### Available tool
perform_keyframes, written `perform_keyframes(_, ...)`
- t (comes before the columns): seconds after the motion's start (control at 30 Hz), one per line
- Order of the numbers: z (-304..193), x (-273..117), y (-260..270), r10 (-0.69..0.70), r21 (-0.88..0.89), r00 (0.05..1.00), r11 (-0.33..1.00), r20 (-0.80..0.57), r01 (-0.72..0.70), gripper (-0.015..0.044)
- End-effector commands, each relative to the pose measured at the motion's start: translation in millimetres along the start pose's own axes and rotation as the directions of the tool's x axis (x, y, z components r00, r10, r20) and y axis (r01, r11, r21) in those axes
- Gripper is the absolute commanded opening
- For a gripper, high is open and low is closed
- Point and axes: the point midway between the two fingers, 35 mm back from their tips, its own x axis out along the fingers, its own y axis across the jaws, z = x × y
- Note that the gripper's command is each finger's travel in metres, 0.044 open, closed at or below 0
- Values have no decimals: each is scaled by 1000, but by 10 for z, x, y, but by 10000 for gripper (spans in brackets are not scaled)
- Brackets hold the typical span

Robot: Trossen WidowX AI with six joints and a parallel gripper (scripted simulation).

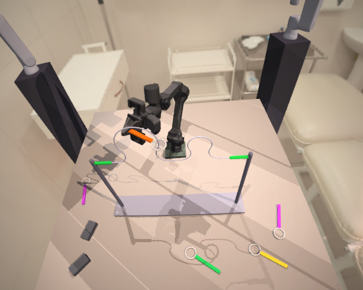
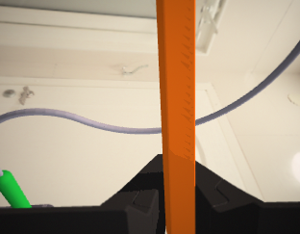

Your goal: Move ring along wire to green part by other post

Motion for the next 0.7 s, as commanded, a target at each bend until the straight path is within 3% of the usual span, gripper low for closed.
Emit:
perform_keyframes(0.0, -2, -5, -27, -28, -44, 1000, 999, 7, 28, -150)
perform_keyframes(0.67, -7, 1, -49, -121, -212, 992, 969, 39, 127, -150)
